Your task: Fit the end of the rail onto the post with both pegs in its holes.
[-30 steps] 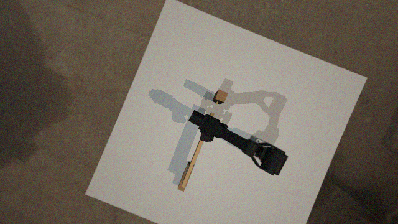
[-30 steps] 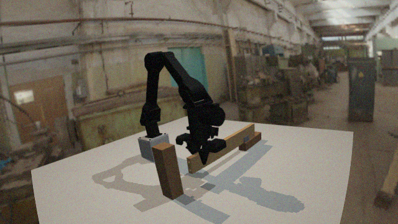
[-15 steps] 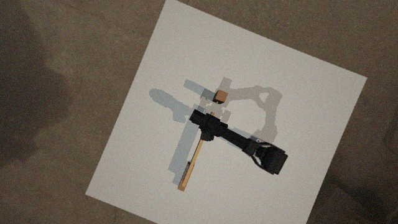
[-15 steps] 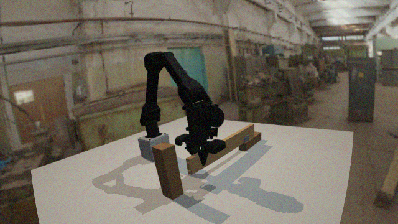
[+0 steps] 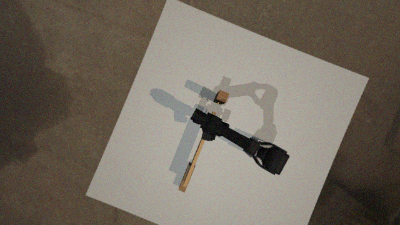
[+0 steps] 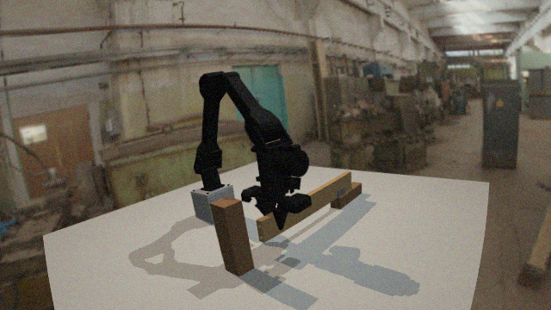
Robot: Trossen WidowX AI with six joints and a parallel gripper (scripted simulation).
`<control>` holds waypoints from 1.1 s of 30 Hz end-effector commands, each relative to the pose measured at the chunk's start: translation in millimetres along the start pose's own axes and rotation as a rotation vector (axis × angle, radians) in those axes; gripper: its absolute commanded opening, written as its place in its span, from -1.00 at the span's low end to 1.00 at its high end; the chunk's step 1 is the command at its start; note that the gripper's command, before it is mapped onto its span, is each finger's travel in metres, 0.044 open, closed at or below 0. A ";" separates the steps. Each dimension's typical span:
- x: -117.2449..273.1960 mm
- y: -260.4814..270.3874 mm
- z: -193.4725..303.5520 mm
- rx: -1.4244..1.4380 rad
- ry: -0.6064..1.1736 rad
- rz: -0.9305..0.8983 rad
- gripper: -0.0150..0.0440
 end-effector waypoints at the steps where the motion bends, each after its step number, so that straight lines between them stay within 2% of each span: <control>1: 0.9 0.0 2.8 -0.001 0.003 0.000 -0.49; 33: 1.0 1.1 12.4 -0.001 0.004 0.000 -0.49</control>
Point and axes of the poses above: the point midway between the two fingers, 35 mm back from their tips, its own x axis back along the fingers, its own y axis across the jaws, z = x × y, the point moved 5 cm from there along x, back along the fingers, and after that the axes turned 4 degrees about x, right-handed, at the moved point
